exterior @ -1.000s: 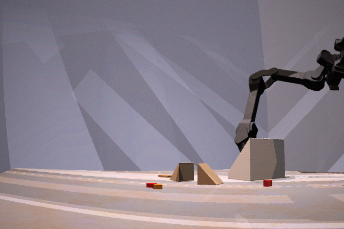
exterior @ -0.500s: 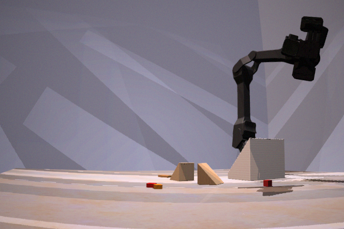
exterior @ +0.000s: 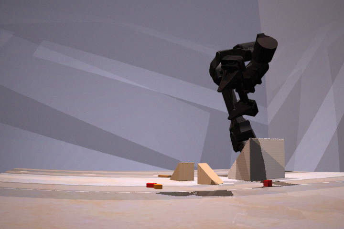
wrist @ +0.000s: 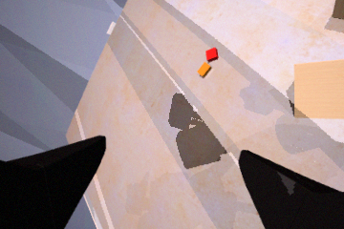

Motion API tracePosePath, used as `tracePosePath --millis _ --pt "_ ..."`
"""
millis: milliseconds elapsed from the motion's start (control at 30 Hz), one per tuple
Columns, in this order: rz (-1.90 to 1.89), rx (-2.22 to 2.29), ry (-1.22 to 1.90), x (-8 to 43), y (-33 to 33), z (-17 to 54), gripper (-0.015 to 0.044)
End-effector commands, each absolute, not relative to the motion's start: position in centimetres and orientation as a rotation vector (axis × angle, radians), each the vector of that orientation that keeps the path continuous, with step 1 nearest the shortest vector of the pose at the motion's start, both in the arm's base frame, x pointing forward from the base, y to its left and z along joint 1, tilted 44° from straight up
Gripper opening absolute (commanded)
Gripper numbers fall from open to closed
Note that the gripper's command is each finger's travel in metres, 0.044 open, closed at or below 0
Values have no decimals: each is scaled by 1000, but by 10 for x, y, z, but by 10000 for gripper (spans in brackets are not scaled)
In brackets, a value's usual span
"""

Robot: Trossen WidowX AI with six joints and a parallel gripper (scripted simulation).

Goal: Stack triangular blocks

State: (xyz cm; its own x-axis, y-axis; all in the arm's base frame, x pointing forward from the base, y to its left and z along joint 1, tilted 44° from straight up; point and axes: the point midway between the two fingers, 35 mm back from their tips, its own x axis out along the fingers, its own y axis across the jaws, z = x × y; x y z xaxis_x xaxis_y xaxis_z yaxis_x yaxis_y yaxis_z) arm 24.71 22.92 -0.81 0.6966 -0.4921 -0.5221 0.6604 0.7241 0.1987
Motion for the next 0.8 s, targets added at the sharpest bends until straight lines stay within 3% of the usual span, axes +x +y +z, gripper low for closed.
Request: tracePosePath --millis 0,300,767 --pt "-888 361 442 257 169 -1 440" --pt "-1486 249 348 243 29 45 440" --pt "-1525 242 348 242 11 44 440"
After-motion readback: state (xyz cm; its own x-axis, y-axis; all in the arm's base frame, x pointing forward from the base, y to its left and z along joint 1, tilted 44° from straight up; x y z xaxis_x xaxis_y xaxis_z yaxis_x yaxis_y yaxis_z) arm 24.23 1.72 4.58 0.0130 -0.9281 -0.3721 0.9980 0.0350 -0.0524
